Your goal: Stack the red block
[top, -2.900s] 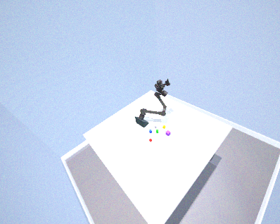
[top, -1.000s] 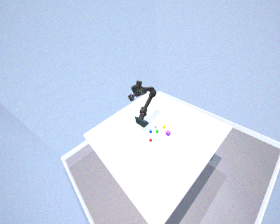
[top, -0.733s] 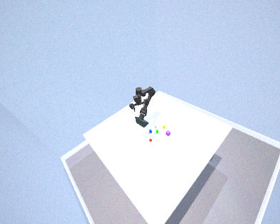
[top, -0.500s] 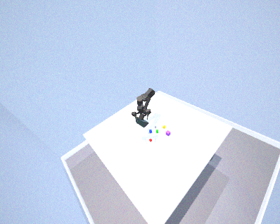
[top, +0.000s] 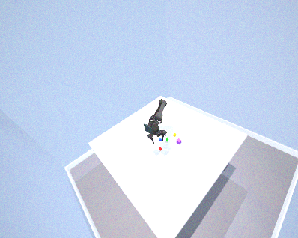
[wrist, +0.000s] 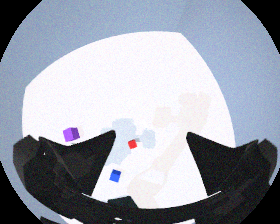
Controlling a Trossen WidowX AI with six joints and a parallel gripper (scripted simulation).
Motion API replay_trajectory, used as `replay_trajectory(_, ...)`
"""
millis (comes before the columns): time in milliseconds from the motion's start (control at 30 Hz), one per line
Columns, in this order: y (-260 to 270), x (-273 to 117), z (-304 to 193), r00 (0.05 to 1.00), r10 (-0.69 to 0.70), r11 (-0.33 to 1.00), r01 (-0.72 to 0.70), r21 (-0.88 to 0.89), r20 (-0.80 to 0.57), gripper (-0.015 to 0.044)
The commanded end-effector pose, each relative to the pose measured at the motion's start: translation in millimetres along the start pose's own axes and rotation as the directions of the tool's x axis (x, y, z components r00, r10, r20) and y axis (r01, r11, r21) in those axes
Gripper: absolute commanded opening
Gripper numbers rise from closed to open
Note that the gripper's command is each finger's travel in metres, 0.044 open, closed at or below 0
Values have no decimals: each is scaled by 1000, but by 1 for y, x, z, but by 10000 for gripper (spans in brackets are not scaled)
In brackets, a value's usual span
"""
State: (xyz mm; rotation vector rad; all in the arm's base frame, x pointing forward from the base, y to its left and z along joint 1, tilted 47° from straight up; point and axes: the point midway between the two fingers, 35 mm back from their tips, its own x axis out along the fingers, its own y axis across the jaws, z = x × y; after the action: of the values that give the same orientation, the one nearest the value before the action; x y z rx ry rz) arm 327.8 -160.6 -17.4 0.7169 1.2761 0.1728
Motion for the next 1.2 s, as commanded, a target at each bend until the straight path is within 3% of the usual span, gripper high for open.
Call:
replay_trajectory(0, 11, 28, -16, 990, 41, 994, -54, -96, -132, 440)
replay_trajectory(300, 35, 79, -77, 884, 129, 924, -271, -269, -449, 440)
replay_trajectory(1167, 43, 121, -94, 881, 132, 922, -278, -271, -455, 440)
